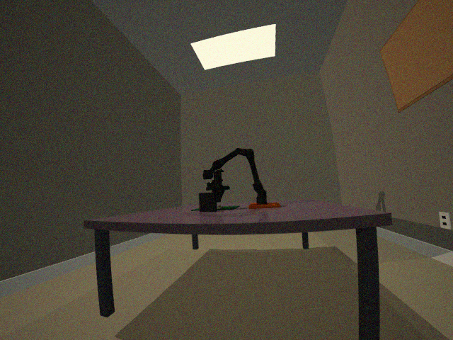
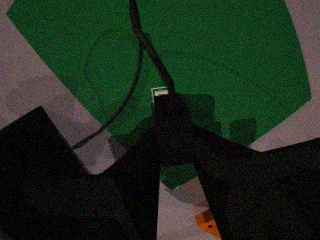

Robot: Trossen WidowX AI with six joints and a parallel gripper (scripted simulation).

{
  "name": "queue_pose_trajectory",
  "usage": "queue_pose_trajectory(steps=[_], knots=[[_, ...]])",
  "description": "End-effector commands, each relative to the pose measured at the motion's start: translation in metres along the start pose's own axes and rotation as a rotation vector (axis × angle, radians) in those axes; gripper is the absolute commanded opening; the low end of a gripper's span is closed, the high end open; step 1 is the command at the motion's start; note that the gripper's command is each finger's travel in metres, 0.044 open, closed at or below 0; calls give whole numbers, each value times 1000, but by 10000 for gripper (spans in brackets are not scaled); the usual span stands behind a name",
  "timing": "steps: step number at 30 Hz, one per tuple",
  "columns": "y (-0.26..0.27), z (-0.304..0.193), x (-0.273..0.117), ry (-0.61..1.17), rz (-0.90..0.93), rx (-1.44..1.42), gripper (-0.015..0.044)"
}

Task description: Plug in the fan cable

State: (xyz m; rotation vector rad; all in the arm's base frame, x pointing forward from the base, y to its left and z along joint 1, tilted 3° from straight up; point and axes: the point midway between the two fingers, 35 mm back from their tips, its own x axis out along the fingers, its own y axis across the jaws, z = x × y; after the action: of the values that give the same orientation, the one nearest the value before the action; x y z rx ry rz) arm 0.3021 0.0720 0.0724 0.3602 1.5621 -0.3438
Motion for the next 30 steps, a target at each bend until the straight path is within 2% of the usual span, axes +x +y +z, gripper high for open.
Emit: queue_pose_trajectory(steps=[1,23,30], knots=[[1,-1,-1,-3,6,11,0],[1,-8,-4,-2,6,19,0],[1,-9,18,-2,6,18,0]])
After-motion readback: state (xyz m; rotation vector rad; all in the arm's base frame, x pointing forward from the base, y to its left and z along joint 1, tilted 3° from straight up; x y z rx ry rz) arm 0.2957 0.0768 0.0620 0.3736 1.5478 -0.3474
